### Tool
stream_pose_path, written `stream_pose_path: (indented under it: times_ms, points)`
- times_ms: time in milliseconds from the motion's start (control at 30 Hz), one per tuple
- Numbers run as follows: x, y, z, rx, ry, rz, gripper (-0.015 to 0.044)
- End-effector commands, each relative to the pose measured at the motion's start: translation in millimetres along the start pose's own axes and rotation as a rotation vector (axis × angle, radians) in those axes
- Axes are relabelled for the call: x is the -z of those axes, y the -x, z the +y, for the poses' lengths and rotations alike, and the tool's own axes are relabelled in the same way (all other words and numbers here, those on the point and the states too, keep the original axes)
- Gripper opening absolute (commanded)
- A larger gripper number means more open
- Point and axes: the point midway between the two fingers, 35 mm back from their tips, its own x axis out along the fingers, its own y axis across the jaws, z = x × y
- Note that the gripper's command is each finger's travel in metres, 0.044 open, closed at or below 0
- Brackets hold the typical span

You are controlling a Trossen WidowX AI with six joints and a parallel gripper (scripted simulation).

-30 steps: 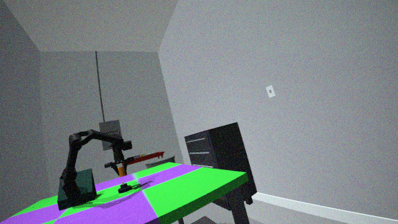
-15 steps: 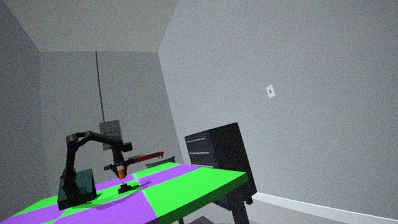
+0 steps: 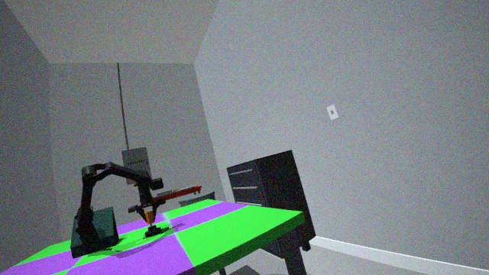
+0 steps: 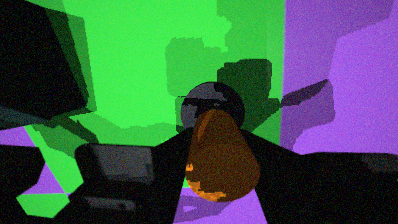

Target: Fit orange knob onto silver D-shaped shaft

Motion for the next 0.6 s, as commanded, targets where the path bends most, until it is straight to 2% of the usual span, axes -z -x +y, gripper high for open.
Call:
stream_pose_path:
  times_ms: [0, 567]
  points:
    - [0.9, -0.3, 0.6, 0.001, 0.001, 0.003, 0.0]
    - [1.3, 0.4, 1.5, 0.001, 0.001, 0.003, 0.0]
